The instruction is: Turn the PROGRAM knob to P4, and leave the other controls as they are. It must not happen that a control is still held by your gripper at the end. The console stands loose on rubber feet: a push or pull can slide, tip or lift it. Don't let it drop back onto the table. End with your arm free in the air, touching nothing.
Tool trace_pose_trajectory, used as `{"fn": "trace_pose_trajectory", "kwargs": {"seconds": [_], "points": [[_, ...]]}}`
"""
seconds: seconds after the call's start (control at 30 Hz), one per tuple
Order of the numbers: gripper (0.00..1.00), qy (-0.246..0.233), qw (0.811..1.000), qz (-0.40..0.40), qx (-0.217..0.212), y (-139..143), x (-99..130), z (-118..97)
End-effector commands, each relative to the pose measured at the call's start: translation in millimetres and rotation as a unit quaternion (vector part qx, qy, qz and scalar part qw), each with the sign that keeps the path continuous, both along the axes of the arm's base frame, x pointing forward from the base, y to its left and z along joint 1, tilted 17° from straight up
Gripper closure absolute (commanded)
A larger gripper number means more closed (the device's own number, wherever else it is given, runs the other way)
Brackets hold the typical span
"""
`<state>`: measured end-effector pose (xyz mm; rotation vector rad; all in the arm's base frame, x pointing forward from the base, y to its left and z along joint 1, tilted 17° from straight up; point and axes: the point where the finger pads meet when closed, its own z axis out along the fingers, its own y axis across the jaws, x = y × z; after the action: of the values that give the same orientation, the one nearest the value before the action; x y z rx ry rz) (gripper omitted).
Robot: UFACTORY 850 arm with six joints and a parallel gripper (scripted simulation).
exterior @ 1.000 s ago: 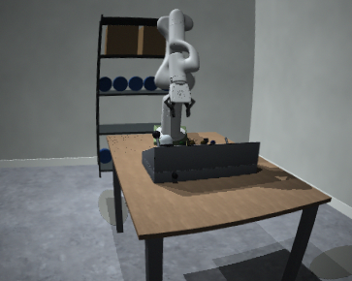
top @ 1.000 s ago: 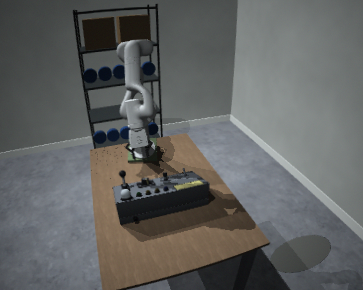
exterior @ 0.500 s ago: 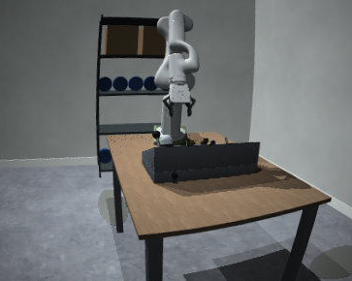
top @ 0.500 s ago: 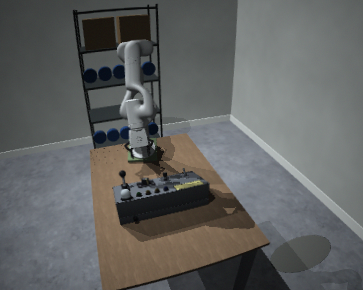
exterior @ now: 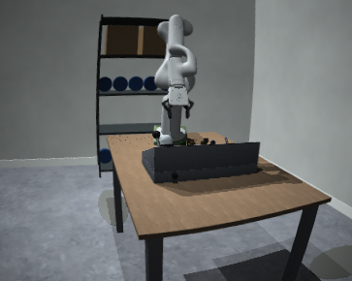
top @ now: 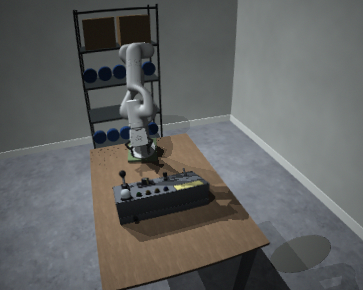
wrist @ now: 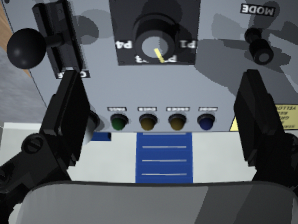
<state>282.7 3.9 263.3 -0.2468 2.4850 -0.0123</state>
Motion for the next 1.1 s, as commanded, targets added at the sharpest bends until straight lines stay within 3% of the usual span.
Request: {"fn": "trace_pose_trajectory", "kwargs": {"seconds": [0.0,0.33,1.07], "points": [[0.0,-0.002,1.0,0.0,0.001,-1,-13,-6],[0.0,-0.002,1.0,0.0,0.001,-1,-24,-14],[0.0,-0.002,1.0,0.0,0.001,-1,-24,-15]]}}
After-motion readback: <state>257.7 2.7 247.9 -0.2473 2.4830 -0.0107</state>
